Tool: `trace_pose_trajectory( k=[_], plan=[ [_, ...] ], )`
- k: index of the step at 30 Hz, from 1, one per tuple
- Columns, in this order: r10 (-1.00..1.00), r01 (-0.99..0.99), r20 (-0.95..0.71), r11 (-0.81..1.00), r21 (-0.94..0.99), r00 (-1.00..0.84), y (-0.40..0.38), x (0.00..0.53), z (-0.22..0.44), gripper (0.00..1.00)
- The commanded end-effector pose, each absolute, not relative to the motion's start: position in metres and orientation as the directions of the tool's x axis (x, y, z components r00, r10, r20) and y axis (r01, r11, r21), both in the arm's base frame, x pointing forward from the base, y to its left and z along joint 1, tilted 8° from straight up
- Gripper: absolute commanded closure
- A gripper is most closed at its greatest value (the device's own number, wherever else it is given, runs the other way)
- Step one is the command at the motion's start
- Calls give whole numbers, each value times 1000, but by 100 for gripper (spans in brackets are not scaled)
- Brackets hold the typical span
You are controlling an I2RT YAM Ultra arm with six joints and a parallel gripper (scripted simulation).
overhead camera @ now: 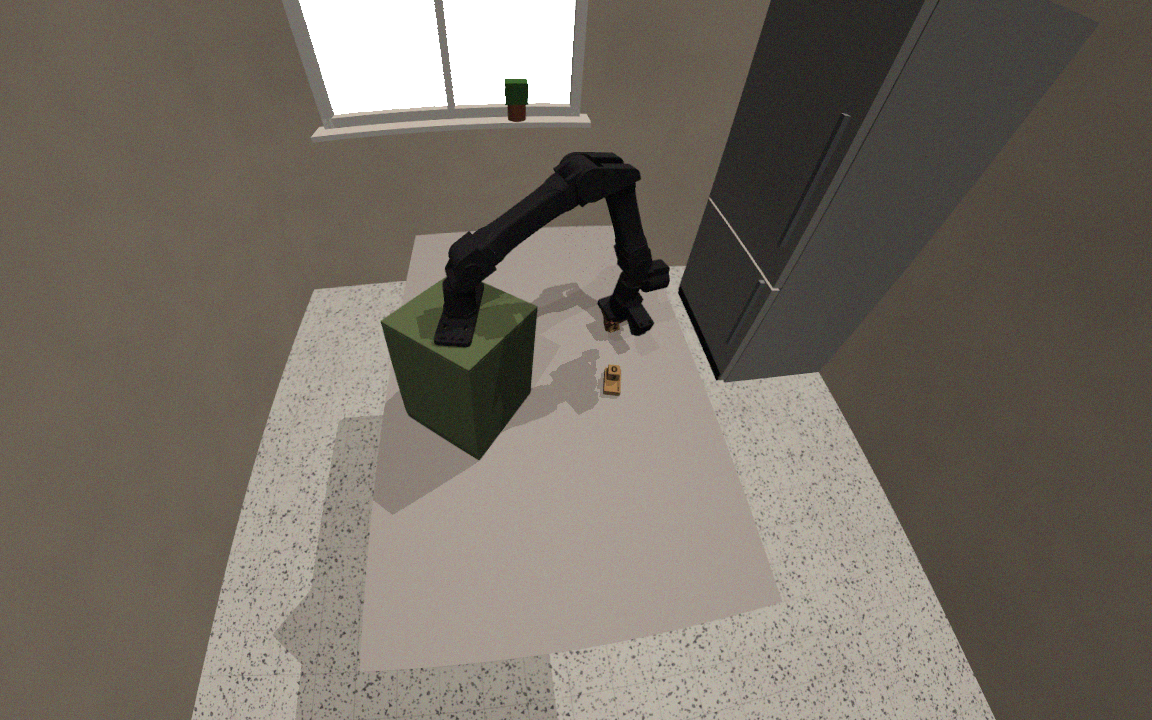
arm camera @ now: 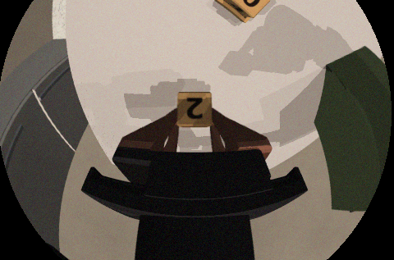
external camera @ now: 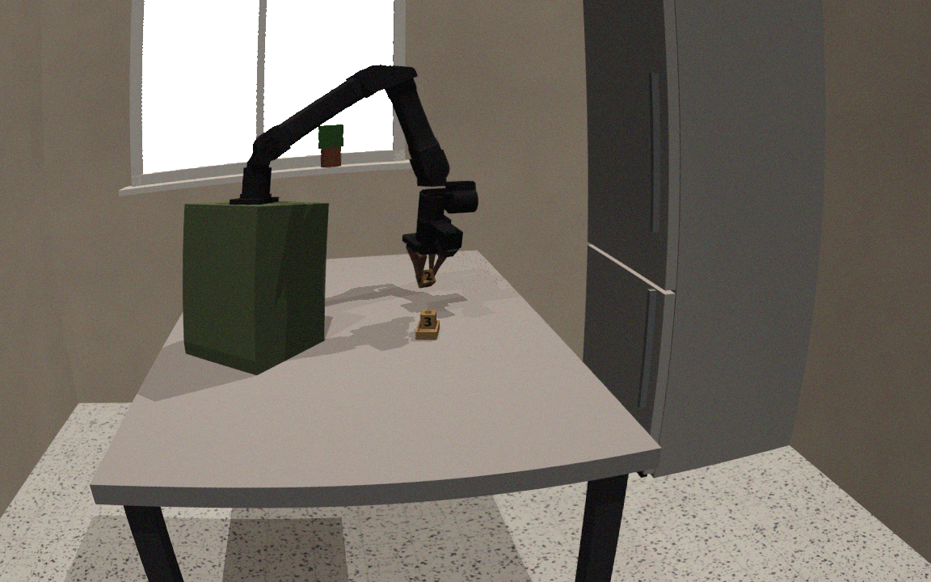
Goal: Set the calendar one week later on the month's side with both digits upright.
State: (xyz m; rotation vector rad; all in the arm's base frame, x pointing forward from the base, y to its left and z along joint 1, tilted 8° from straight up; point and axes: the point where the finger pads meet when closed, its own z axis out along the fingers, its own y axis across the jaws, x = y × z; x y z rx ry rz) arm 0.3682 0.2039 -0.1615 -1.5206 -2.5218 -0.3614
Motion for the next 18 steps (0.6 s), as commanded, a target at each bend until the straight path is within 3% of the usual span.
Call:
trace_pose_trajectory(
  k=[1, 18],
  plan=[
    [809, 871, 327, 473, 135, -489, 217, 366, -153, 73],
    [691, 871, 557, 473, 134, -461, 215, 367, -154, 73]
  ],
)
